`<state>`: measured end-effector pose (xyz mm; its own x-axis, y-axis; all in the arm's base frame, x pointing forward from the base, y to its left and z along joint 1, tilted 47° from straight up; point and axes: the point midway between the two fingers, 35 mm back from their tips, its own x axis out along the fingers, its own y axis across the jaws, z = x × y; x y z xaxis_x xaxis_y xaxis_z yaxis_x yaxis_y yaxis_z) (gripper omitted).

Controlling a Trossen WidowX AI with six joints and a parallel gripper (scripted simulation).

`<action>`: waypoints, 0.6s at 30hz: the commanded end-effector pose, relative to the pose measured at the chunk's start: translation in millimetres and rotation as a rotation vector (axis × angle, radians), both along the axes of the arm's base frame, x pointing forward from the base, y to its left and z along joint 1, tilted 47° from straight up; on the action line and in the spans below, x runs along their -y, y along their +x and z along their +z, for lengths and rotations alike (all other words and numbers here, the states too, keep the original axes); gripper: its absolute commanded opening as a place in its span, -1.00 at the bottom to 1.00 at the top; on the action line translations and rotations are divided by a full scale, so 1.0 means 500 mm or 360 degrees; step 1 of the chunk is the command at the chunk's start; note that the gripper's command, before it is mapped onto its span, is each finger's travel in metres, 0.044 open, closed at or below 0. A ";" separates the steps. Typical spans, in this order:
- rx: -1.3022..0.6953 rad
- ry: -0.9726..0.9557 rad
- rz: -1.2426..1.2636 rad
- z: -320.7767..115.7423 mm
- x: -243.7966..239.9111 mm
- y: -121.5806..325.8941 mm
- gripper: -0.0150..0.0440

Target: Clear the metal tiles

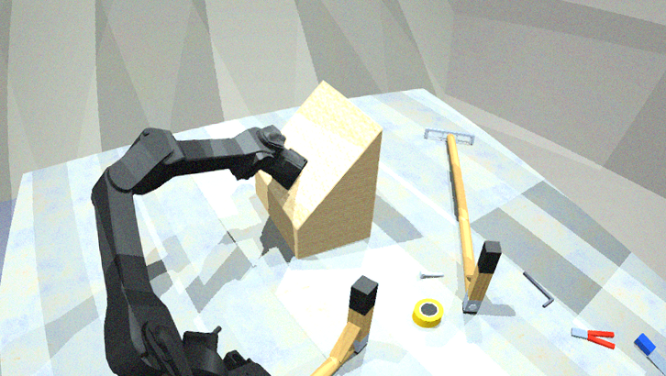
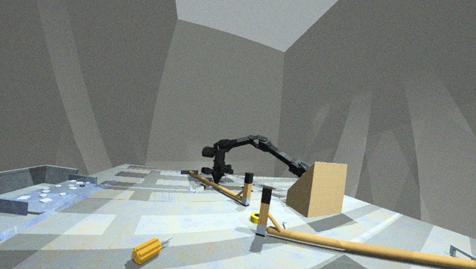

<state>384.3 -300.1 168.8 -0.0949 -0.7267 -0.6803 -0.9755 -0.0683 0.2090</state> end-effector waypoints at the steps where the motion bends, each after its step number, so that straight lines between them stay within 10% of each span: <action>1: 0.0004 -0.0002 -0.0007 -0.006 0.001 0.010 -0.49; 18: 0.0005 -0.0003 -0.0007 -0.016 -0.004 0.041 -0.49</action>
<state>401.0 -297.8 164.0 -0.0940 -0.7278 -0.6793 -0.9760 -0.0674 0.2072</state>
